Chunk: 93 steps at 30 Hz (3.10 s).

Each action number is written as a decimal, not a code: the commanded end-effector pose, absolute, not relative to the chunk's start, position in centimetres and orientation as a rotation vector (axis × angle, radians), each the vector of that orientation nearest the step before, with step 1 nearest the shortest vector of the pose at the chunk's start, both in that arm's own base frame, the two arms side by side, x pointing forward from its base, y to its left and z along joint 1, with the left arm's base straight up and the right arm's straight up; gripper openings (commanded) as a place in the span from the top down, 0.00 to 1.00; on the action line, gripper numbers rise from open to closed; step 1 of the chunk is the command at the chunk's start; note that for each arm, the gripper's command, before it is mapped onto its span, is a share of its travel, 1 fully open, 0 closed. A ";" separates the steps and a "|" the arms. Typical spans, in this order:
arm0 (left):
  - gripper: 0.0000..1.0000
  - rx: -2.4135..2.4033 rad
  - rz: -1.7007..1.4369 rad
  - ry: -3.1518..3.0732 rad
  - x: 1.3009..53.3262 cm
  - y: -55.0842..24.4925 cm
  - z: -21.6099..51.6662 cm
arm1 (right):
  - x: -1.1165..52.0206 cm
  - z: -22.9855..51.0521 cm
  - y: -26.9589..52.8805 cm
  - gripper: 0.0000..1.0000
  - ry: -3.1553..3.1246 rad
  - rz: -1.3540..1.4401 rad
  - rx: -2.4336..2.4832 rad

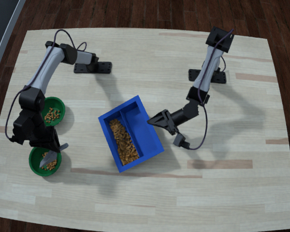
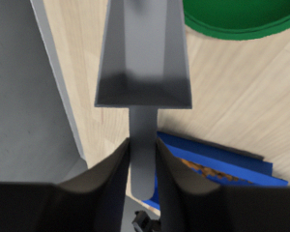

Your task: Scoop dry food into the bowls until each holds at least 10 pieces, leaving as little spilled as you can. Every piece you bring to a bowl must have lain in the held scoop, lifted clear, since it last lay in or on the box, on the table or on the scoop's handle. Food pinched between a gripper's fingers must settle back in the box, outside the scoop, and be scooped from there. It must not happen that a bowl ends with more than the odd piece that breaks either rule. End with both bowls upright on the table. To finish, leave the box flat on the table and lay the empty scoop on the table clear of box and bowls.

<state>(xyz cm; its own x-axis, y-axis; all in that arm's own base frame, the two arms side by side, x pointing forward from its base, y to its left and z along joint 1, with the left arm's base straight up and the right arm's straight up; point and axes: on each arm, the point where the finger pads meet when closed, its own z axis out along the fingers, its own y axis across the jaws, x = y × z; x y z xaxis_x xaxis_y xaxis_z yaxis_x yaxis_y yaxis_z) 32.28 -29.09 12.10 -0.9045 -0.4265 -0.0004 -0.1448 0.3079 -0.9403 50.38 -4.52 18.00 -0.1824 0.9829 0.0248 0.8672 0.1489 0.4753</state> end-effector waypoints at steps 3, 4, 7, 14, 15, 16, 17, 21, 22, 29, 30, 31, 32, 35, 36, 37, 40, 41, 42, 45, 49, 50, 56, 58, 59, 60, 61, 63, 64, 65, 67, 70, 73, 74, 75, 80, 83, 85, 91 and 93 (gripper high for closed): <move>1.00 -0.400 -1.691 2.220 33.1 -29.8 16.1 | 50.2 18.8 -7.2 1.00 2.078 0.483 1.825; 1.00 -0.400 -1.691 2.220 33.1 -29.8 16.1 | 50.2 18.4 -7.2 1.00 2.085 0.479 1.830; 1.00 -0.400 -1.691 2.220 33.1 -29.8 16.1 | 50.2 19.0 -6.6 1.00 2.090 0.482 1.812; 1.00 -0.400 -1.691 2.220 33.1 -29.8 16.1 | 50.0 18.4 -6.5 1.00 2.133 0.439 1.774; 1.00 -0.400 -1.691 2.220 33.1 -29.8 16.1 | 50.0 17.3 -6.5 1.00 2.173 0.405 1.750; 1.00 -0.400 -1.691 2.220 33.1 -29.8 16.1 | 49.7 17.3 -6.5 1.00 2.194 0.386 1.725; 1.00 -0.400 -1.691 2.220 33.1 -29.8 16.1 | 49.5 17.1 -6.5 1.00 2.223 0.358 1.687; 1.00 -0.400 -1.691 2.220 33.1 -29.8 16.1 | 48.8 17.0 -6.4 1.00 2.310 0.264 1.533; 1.00 -0.400 -1.691 2.220 33.1 -29.8 16.1 | 48.7 17.1 -6.4 1.00 2.323 0.249 1.509; 1.00 -0.400 -1.691 2.220 33.1 -29.8 16.1 | 46.7 17.4 -6.0 1.00 2.422 0.113 1.281; 1.00 -0.400 -1.691 2.220 33.1 -29.8 16.1 | 46.7 17.4 -6.0 1.00 2.422 0.113 1.281; 1.00 -0.400 -1.691 2.220 33.1 -29.8 16.1 | 47.0 17.1 -6.2 1.00 2.414 0.119 1.293; 1.00 -0.400 -1.691 2.220 33.1 -29.8 16.1 | 46.9 17.7 -6.4 1.00 2.402 0.120 1.291; 1.00 -0.400 -1.691 2.220 33.1 -29.8 16.1 | 46.9 17.7 -6.8 1.00 2.393 0.120 1.303; 1.00 -0.400 -1.691 2.220 33.1 -29.8 16.1 | 47.1 18.1 -6.8 1.00 2.384 0.124 1.296; 1.00 -0.400 -1.691 2.220 33.1 -29.8 16.1 | 46.8 17.5 -6.8 1.00 2.397 0.119 1.306; 1.00 -0.400 -1.691 2.220 33.1 -29.8 16.1 | 46.6 17.3 -6.3 1.00 2.418 0.101 1.249; 1.00 -0.400 -1.691 2.220 33.1 -29.8 16.1 | 46.5 17.0 -6.5 1.00 2.428 0.080 1.207; 1.00 -0.400 -1.691 2.220 33.1 -29.8 16.1 | 46.3 16.8 -6.6 1.00 2.437 0.061 1.172; 1.00 -0.400 -1.691 2.220 33.1 -29.8 16.1 | 45.6 16.2 -6.9 1.00 2.463 0.002 1.051; 1.00 -0.400 -1.691 2.220 33.1 -29.8 16.1 | 45.2 15.8 -7.1 1.00 2.476 -0.034 0.971; 1.00 -0.400 -1.691 2.220 33.1 -29.8 16.1 | 45.0 15.6 -7.2 1.00 2.482 -0.052 0.934; 1.00 -0.400 -1.691 2.220 33.1 -29.8 16.1 | 43.7 14.3 -8.0 1.00 2.501 -0.162 0.693; 1.00 -0.400 -1.691 2.220 33.1 -29.8 16.1 | 43.6 14.2 -8.5 1.00 2.499 -0.163 0.706; 1.00 -0.400 -1.691 2.220 33.1 -29.8 16.1 | 43.6 14.2 -8.5 1.00 2.498 -0.166 0.708; 1.00 -0.400 -1.691 2.220 33.1 -29.8 16.1 | 43.6 14.2 -8.6 1.00 2.498 -0.166 0.709; 1.00 -0.400 -1.691 2.220 33.1 -29.8 16.1 | 43.6 14.2 -8.5 1.00 2.499 -0.165 0.708; 1.00 -0.400 -1.691 2.220 33.1 -29.8 16.1 | 43.6 14.2 -8.6 1.00 2.498 -0.165 0.708; 1.00 -0.400 -1.691 2.220 33.1 -29.8 16.1 | 43.6 14.2 -8.6 1.00 2.498 -0.165 0.708; 1.00 -0.400 -1.691 2.220 33.1 -29.8 16.1 | 44.2 14.8 -8.2 1.00 2.483 -0.151 0.695; 1.00 -0.400 -1.691 2.220 33.1 -29.8 16.1 | 43.9 14.6 -8.3 1.00 2.489 -0.157 0.699; 1.00 -0.400 -1.691 2.220 33.1 -29.8 16.1 | 44.7 15.6 -8.2 1.00 2.462 -0.148 0.690; 1.00 -0.400 -1.691 2.220 33.1 -29.8 16.1 | 45.0 16.1 -8.0 1.00 2.448 -0.146 0.682; 1.00 -0.400 -1.691 2.220 33.1 -29.8 16.1 | 43.8 13.9 -7.7 1.00 2.497 -0.186 0.681; 1.00 -0.400 -1.691 2.220 33.1 -29.8 16.1 | 43.9 13.9 -7.8 1.00 2.482 -0.212 0.675; 1.00 -0.400 -1.691 2.220 33.1 -29.8 16.1 | 43.9 13.3 -7.6 1.00 2.438 -0.312 0.642; 1.00 -0.400 -1.691 2.220 33.1 -29.8 16.1 | 44.0 13.2 -7.5 1.00 2.410 -0.357 0.627; 1.00 -0.400 -1.691 2.220 33.1 -29.8 16.1 | 44.0 12.9 -7.5 1.00 2.385 -0.407 0.613; 1.00 -0.400 -1.691 2.220 33.1 -29.8 16.1 | 44.0 12.9 -8.0 1.00 2.346 -0.460 0.613; 1.00 -0.400 -1.691 2.220 33.1 -29.8 16.1 | 44.1 13.1 -8.2 1.00 2.338 -0.459 0.619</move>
<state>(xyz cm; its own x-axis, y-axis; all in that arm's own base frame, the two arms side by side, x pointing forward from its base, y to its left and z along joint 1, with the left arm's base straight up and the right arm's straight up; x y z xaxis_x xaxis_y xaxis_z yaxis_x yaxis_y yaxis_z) 32.28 -29.09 12.10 -0.9045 -0.4265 -0.0004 -0.1448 0.3079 -0.9403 42.89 -6.74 9.60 -0.7554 0.3170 -0.5736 0.4954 0.8491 -0.1832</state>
